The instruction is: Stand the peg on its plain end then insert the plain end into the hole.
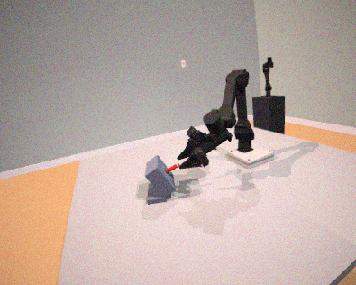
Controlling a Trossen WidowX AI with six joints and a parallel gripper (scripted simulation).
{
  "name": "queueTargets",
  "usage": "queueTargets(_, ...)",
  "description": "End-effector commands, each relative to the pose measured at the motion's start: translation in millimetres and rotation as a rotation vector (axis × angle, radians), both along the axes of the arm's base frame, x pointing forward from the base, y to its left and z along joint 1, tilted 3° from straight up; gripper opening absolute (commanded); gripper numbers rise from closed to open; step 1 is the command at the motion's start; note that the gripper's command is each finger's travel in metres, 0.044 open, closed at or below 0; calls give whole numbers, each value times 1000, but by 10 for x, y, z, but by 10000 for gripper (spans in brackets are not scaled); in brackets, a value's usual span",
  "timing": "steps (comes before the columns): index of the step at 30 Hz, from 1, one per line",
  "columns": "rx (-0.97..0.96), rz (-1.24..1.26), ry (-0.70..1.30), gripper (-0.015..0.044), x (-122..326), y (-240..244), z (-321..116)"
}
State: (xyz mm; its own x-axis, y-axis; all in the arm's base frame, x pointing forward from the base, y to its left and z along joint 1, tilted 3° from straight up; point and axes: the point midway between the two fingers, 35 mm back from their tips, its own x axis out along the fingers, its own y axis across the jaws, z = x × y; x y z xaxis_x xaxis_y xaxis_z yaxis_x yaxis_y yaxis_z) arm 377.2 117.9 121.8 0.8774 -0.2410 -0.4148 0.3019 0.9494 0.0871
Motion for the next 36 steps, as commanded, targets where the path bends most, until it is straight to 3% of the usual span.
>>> queueTargets(1, 0, -2, 2, 440, -78, 15, 30)
queueTargets(36, -6, 3, 6, 440, -525, 188, 248)
